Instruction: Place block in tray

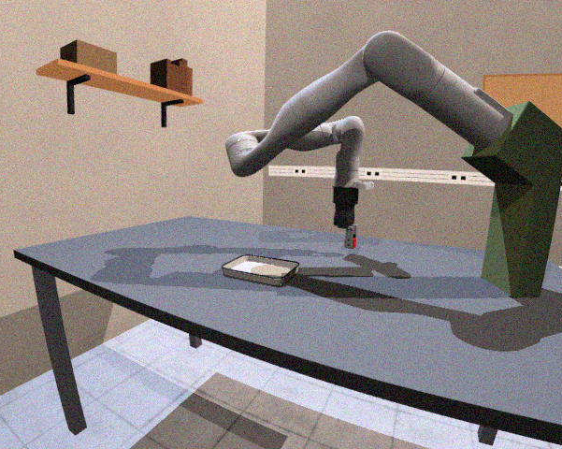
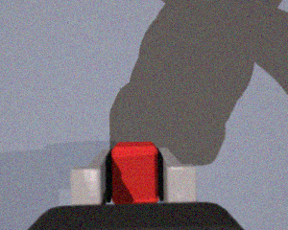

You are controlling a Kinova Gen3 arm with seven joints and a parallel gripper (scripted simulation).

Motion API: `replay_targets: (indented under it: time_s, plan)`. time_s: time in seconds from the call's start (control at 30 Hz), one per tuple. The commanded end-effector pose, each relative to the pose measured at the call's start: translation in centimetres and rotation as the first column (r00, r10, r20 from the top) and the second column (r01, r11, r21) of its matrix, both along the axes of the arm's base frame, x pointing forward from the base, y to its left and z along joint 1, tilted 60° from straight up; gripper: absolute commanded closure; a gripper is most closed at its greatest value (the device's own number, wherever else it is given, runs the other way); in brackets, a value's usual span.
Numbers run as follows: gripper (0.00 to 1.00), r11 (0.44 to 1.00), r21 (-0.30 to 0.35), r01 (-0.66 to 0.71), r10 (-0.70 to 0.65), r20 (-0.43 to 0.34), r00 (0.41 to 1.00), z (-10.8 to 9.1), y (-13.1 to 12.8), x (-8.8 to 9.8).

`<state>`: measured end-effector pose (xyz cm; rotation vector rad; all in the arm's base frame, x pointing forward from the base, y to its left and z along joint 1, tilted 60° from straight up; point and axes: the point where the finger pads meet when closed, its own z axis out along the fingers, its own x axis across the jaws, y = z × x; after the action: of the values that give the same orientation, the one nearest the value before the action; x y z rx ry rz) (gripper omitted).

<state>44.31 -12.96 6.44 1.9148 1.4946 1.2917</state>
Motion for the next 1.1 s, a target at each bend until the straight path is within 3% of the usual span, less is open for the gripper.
replay_targets:
  time_s: [0.0, 1.07]
  plan:
    - [1.0, 1.0, 0.0, 0.001, -0.001, 0.001, 1.0, 0.38, -0.21, -0.6]
    - [1.0, 1.0, -0.001, 0.001, -0.001, 0.001, 1.0, 0.91, -0.4, -1.4]
